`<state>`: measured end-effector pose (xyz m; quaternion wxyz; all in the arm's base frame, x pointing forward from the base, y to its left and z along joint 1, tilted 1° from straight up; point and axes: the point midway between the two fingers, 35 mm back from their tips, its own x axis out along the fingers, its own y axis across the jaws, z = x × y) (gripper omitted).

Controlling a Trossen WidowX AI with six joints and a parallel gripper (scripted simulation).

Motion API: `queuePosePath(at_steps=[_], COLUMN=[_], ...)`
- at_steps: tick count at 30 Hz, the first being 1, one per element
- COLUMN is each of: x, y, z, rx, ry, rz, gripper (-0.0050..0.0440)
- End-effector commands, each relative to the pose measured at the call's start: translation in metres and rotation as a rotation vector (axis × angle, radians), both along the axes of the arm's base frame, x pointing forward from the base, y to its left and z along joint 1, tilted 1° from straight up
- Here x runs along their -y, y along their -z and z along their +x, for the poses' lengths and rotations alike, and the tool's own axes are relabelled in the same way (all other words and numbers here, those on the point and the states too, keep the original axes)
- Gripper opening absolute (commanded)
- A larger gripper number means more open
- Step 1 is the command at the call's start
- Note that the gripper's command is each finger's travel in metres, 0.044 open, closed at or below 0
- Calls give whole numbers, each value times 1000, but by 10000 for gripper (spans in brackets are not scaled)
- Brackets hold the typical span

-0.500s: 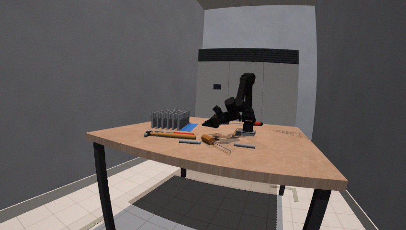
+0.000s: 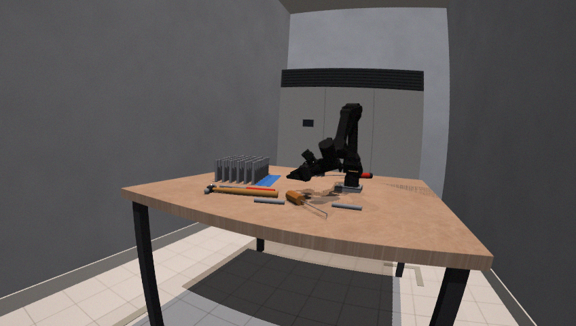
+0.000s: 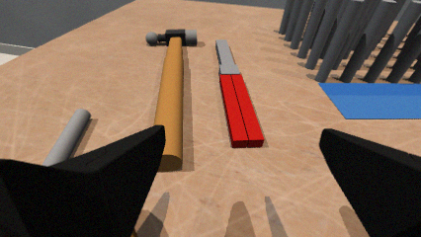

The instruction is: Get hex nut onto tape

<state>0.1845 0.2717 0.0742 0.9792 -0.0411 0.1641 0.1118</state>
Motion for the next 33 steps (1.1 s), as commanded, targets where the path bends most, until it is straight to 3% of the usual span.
queuePosePath(at_steps=[1,5,17,19,26,33], x=[-4,-3,70,70,139,221], y=[-8,-13,-33,-33,-56,-86], z=[0,10,124,124,173,198], rx=[6,-8,-146,-146,-127,-50], ry=[-1,8,110,110,135,149], rz=[29,46,159,159,228,261], gripper=[400,400,400,400,400,400])
